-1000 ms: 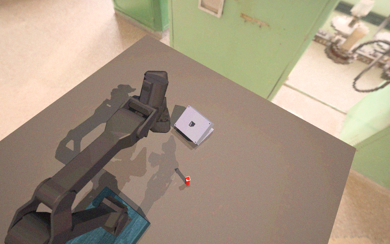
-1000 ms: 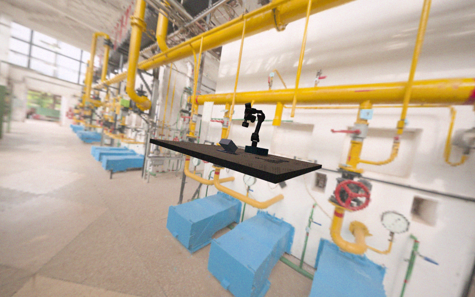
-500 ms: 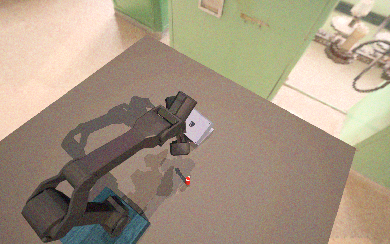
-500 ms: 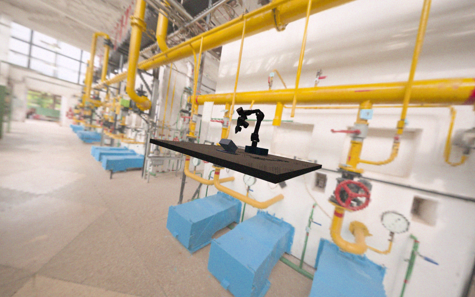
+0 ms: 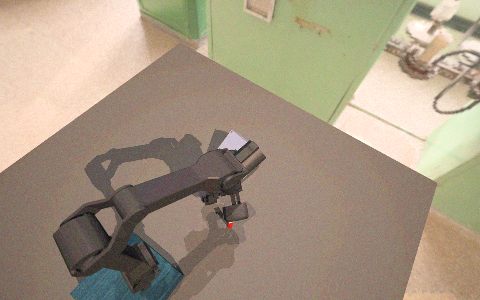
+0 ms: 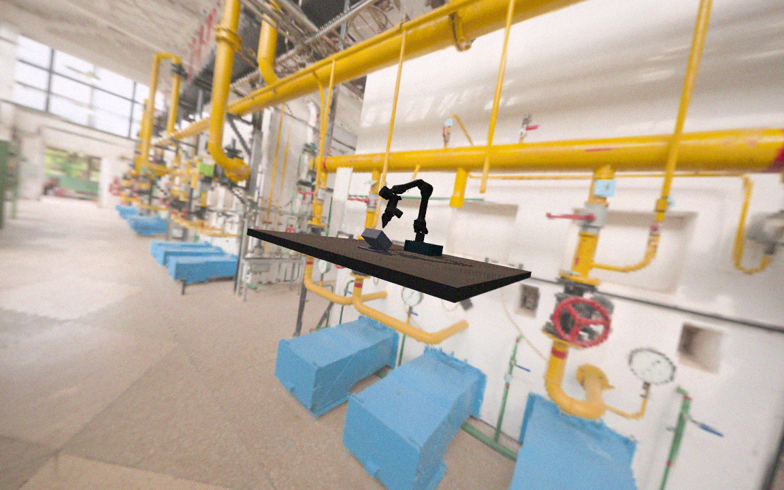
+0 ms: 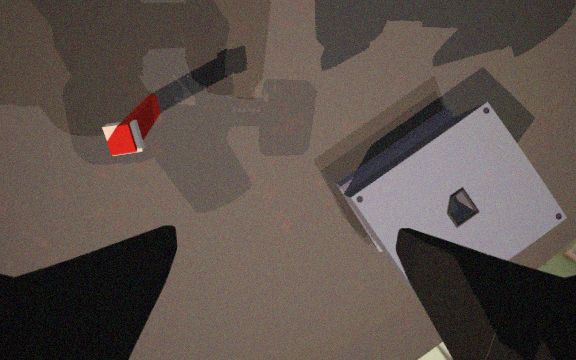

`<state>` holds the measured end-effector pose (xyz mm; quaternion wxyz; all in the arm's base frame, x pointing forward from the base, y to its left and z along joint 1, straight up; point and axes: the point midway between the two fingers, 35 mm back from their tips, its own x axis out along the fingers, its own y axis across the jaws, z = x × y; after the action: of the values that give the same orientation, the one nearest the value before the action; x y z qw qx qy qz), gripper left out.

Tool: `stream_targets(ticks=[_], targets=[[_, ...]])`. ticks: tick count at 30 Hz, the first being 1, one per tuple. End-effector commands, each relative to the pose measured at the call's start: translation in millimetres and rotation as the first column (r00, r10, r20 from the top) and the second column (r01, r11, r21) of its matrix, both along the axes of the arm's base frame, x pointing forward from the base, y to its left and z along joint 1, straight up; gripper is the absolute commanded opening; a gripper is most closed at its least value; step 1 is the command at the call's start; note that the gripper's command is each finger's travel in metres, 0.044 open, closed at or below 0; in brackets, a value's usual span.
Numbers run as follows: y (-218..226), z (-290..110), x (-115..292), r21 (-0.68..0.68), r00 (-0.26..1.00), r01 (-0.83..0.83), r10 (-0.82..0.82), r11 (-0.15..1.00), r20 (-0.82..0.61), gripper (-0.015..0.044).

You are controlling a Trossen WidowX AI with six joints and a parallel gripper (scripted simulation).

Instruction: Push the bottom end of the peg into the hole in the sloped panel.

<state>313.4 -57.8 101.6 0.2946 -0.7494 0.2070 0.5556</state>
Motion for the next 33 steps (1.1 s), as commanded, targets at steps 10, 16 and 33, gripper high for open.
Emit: stream_targets(ticks=[10, 16, 33], targets=[[-38.8, -37.4, -53.9, -0.022, 0.953, -0.129, 0.118, 0.991, -0.278, 0.044], [-38.9, -38.2, -53.8, -0.022, 0.953, -0.129, 0.118, 0.991, -0.278, 0.044], [-39.3, -64.5, -51.8, -0.021, 0.953, -0.129, 0.118, 0.991, -0.278, 0.044]])
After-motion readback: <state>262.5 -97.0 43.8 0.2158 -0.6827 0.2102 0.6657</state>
